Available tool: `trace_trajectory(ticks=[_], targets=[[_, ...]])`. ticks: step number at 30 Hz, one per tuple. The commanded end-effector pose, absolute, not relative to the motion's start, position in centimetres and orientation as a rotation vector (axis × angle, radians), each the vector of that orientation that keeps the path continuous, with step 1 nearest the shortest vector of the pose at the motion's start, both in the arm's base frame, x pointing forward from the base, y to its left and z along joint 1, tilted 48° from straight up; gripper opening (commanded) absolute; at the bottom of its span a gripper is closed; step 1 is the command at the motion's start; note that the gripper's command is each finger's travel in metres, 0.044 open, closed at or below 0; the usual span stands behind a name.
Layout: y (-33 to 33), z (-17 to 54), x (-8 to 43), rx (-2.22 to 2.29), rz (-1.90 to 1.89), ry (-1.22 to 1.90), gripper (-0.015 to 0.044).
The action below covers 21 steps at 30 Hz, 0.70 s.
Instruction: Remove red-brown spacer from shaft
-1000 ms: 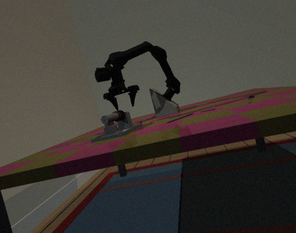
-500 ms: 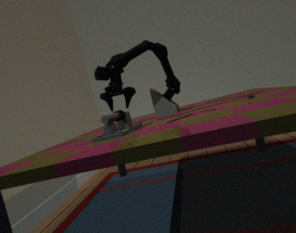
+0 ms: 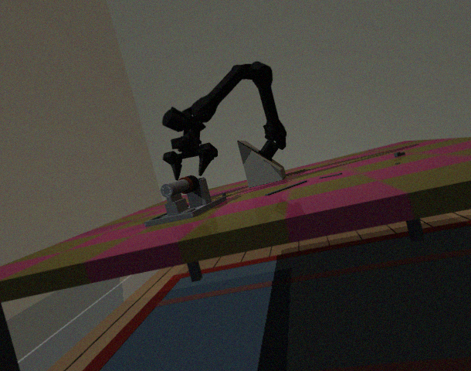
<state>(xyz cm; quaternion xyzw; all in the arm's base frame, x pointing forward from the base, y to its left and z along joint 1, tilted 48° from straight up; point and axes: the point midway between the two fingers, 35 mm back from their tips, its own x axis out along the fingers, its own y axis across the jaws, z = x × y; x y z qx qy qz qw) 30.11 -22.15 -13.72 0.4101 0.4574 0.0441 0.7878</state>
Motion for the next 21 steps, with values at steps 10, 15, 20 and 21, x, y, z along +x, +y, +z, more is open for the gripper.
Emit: trace_trajectory(ticks=[10, 15, 20, 21], targets=[[-18.19, -11.04, 27.58, 0.898, 0.051, 0.705, 0.0440], [-18.19, -11.04, 27.58, 0.898, 0.051, 0.705, 0.0440], [-18.19, -11.04, 27.58, 0.898, 0.051, 0.705, 0.0440], [-18.19, -11.04, 27.58, 0.898, 0.051, 0.705, 0.0440]])
